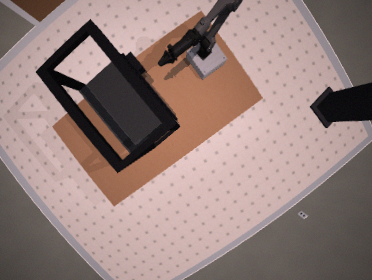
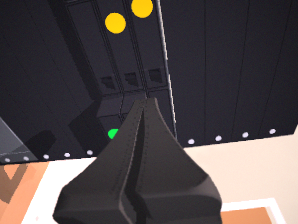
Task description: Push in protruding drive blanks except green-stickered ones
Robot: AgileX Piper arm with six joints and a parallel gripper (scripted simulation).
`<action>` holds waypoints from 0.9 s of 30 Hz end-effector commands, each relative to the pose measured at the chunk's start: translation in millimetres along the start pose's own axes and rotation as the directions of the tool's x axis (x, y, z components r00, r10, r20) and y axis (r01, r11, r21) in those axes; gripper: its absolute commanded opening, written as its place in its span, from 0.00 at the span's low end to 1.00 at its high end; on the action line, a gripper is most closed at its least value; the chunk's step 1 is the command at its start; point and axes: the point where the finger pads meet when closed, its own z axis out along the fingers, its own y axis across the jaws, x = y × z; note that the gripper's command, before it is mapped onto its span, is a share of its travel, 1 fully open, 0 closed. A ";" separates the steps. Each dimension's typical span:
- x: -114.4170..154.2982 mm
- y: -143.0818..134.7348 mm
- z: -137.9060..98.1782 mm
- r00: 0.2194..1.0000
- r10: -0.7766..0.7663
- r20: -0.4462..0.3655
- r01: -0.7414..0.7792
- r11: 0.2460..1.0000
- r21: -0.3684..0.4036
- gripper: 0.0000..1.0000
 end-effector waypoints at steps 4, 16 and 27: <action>-0.4 -0.2 -4.0 1.000 0.000 0.000 0.000 1.000 0.000 0.00; 4.3 1.0 -4.2 1.000 0.000 0.000 0.000 1.000 0.000 0.00; 23.0 5.7 -4.8 1.000 0.000 0.000 0.000 1.000 0.000 0.00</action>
